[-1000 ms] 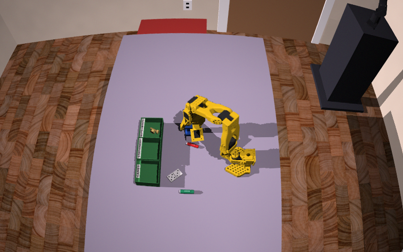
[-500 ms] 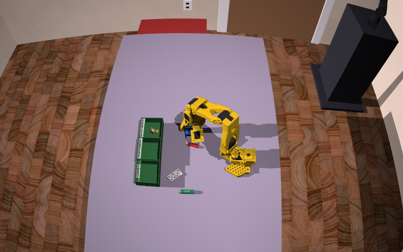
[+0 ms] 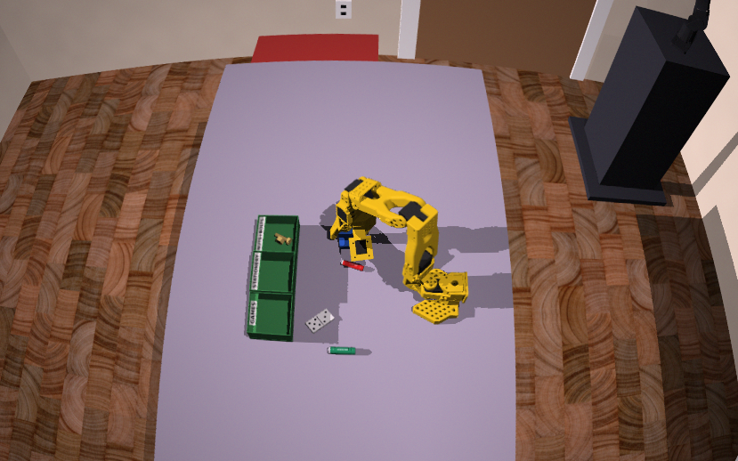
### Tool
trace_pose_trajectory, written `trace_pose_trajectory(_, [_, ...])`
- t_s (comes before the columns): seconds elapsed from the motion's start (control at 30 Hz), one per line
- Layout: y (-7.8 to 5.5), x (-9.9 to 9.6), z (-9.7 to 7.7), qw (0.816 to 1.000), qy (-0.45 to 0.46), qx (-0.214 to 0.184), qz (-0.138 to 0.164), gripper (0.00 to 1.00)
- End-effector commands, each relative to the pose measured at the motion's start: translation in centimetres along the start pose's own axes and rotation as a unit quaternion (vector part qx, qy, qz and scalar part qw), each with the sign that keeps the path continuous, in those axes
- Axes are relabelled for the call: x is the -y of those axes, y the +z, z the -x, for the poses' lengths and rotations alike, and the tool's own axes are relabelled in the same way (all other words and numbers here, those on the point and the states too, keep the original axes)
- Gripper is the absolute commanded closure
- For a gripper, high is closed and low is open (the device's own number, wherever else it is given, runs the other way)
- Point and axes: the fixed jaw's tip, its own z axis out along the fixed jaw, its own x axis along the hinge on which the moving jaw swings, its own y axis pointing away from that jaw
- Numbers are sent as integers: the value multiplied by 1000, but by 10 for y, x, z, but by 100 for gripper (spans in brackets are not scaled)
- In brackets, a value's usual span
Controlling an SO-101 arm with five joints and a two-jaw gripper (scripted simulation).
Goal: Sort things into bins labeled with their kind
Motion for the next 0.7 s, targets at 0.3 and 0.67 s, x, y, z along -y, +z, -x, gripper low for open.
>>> trace_pose_trajectory(0.3, [-4, 1, -5, 1000, 2, -15, -12, 71])
trace_pose_trajectory(0.67, [-4, 1, -5, 1000, 2, -15, -12, 83])
